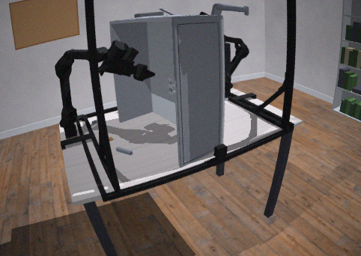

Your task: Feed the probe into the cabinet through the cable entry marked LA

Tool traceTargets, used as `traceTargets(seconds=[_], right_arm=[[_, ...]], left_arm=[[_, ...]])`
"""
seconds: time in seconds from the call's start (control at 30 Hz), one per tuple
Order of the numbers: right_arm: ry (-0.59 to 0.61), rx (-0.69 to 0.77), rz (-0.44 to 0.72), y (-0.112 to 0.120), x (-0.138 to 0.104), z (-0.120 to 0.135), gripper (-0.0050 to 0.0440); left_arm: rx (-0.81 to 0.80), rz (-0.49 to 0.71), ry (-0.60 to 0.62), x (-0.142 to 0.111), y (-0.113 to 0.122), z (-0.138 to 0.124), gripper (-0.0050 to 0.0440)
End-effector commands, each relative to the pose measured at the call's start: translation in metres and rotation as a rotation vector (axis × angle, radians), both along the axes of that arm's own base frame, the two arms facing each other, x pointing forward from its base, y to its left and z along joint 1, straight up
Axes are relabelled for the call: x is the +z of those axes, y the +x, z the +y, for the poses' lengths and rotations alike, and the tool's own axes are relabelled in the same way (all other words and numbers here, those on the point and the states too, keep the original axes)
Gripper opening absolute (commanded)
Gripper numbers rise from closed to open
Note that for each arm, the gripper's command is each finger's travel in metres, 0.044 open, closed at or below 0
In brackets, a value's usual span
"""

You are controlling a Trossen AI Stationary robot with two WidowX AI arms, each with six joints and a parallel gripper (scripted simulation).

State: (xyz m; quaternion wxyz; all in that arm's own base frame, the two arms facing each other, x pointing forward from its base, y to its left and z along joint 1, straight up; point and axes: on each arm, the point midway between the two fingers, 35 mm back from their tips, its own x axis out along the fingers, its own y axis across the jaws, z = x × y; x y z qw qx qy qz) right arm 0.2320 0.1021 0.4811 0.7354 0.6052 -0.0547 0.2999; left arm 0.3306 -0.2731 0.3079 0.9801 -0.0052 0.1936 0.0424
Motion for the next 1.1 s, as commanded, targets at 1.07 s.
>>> traceTargets(seconds=[1.07], right_arm=[[-0.114, 0.211, 0.025, -0.061, -0.005, 0.063, 0.0]], left_arm=[[0.004, -0.006, -0.006, 0.003, -0.001, 0.001, 0.044]])
